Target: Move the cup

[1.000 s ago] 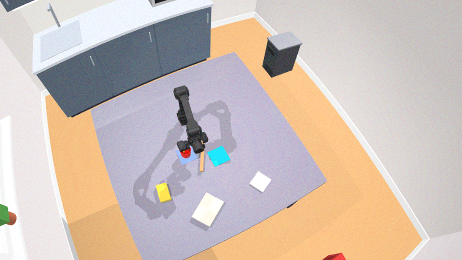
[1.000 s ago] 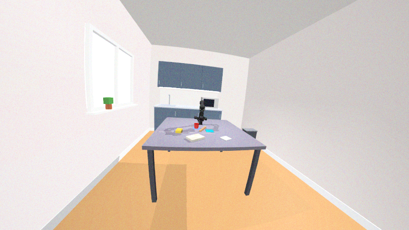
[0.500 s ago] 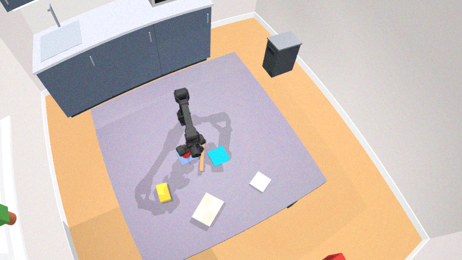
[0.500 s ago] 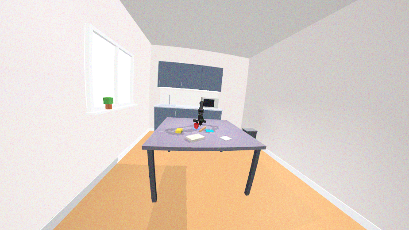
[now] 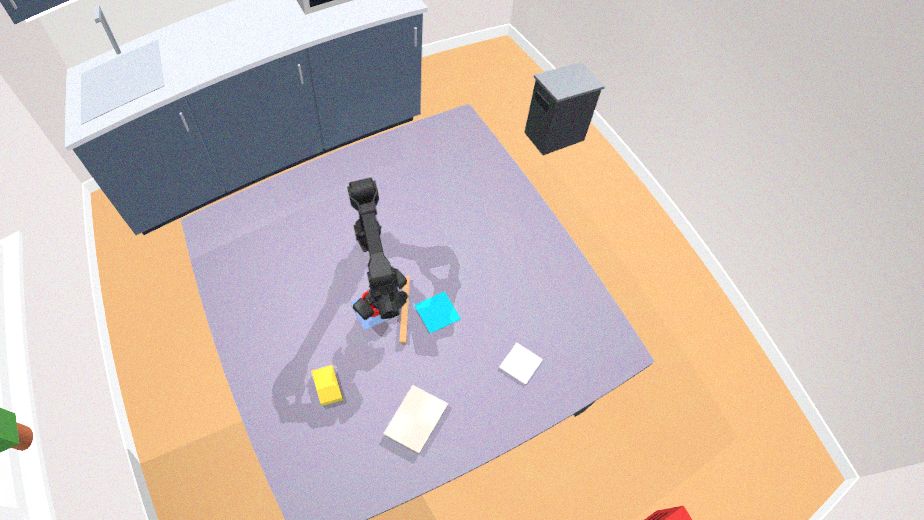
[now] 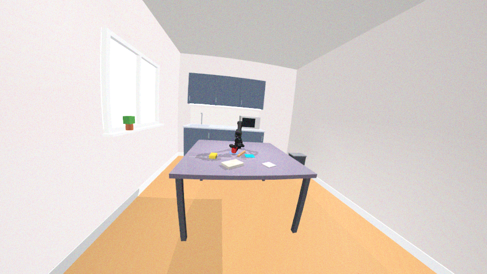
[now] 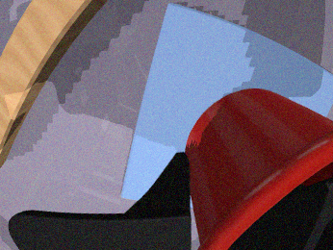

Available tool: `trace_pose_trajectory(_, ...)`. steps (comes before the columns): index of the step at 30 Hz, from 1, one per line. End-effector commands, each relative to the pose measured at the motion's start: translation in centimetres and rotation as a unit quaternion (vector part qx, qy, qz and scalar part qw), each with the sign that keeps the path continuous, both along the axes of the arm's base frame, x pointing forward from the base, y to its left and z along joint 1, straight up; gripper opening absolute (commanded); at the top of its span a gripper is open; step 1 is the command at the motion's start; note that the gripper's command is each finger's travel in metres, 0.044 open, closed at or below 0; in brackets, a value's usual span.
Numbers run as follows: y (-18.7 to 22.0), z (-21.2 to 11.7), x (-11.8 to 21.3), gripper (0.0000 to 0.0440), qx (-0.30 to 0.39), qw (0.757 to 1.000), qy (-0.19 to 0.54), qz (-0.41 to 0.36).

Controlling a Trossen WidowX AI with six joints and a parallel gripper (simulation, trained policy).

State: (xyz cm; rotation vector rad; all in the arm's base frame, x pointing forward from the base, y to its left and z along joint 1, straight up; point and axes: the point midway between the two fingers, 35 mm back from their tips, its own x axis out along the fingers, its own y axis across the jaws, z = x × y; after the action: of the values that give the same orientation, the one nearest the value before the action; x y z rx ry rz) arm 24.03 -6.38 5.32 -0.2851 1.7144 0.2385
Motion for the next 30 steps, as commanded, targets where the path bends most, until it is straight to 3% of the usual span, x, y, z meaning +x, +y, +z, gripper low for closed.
trace_pose_trajectory(1, 0.0, 0.3, 0.5, 0.0000, 0.009, 1.000, -0.010, 0.025)
trace_pose_trajectory(30, 1.7, 6.6, 5.2, 0.0000, 0.001, 0.988, -0.083, 0.127)
